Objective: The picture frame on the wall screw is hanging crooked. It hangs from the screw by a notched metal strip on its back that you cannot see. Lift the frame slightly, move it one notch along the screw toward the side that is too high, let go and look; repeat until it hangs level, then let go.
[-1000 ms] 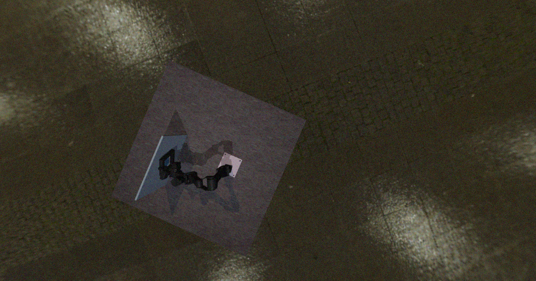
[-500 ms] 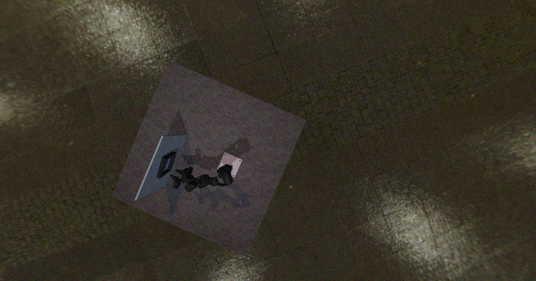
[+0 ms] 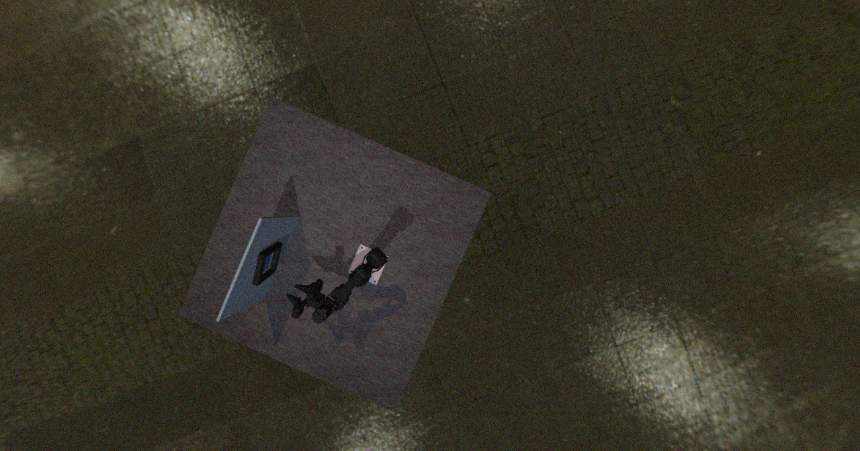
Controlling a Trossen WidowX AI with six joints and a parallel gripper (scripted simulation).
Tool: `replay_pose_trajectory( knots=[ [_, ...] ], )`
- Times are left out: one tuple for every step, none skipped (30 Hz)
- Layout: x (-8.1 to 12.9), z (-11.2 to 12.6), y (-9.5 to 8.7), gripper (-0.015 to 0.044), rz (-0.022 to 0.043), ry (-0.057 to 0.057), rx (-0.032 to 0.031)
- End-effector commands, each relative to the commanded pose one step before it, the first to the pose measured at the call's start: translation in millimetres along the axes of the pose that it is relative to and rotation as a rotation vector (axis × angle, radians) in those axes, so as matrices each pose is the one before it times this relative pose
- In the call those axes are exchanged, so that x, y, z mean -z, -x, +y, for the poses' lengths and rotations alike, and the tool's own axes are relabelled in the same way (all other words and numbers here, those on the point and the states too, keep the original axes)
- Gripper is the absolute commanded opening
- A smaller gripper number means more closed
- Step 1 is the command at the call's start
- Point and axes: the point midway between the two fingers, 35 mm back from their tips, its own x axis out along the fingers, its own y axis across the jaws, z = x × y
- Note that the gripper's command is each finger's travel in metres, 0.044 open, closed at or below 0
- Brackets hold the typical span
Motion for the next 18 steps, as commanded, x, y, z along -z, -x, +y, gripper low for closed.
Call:
replay_pose_trajectory(
  knots=[
    [-5.01,-0.69,8.51,0.0260,-0.00928,0.0164,0.00853],
    [3.09,0.80,-4.61,0.0260,0.00696,-0.0118,-0.00610],
    [-2.17,-0.52,3.32,0.0260,-0.00496,0.0084,0.00438],
    [-0.90,-0.23,1.31,0.0260,-0.00200,0.0034,0.00171],
    [0.00,0.00,0.00,0.0260,0.00000,0.0000,0.00000],
    [0.00,0.00,0.00,0.0260,0.00000,0.0000,0.00000],
    [0.00,0.00,0.00,0.0260,0.00000,0.0000,0.00000],
    [0.00,0.00,0.00,0.0260,0.00000,0.0000,0.00000],
    [0.00,0.00,0.00,0.0260,0.00000,0.0000,0.00000],
    [0.00,0.00,0.00,0.0260,0.00000,0.0000,0.00000],
    [0.00,0.00,0.00,0.0260,0.00000,0.0000,0.00000],
    [0.00,0.00,0.00,0.0260,0.00000,0.0000,0.00000],
    [0.00,0.00,0.00,0.0260,0.00000,0.0000,0.00000],
    [0.00,0.00,0.00,0.0260,0.00000,0.0000,0.00000],
    [0.00,0.00,0.00,0.0260,0.00000,0.0000,0.00000],
    [0.00,0.00,0.00,0.0260,0.00000,0.0000,0.00000],
    [0.00,0.00,0.00,0.0260,0.00000,0.0000,0.00000],
    [0.00,0.00,0.00,0.0260,0.00000,0.0000,0.00000]
  ],
)
